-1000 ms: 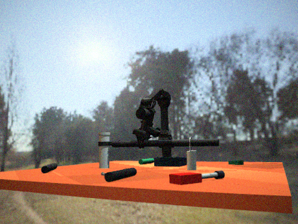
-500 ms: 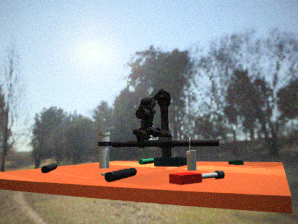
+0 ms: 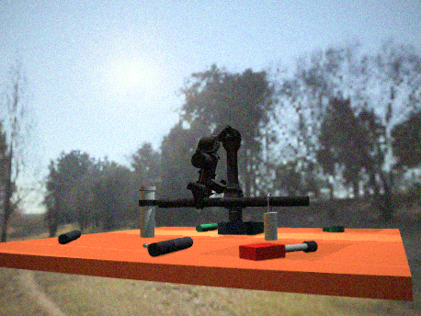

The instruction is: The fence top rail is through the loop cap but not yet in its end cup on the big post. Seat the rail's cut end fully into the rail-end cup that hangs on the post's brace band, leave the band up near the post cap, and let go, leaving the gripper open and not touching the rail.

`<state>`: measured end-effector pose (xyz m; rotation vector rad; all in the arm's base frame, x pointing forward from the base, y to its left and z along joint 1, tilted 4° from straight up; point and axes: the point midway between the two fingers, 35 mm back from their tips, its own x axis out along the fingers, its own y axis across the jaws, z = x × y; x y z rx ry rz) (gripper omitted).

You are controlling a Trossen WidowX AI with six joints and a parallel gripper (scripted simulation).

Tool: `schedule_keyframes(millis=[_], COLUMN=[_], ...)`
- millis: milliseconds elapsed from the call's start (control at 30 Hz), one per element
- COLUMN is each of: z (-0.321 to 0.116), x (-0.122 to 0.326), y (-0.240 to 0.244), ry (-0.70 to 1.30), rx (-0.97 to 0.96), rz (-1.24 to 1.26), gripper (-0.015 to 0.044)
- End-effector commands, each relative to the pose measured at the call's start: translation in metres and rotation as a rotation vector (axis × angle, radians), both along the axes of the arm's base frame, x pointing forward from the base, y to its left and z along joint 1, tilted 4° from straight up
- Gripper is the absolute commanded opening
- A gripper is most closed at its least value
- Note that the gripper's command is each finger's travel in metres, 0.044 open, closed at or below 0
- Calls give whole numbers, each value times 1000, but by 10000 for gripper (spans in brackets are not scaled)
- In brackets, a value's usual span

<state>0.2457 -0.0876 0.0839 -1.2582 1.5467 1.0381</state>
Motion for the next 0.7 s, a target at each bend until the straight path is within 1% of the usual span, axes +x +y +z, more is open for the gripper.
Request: schedule_keyframes(millis=[0,667], z=[1,1], x=[1,0], y=[-1,-7], ry=[-2,0], rx=[-6,0], rz=[3,0], gripper=[0,0])
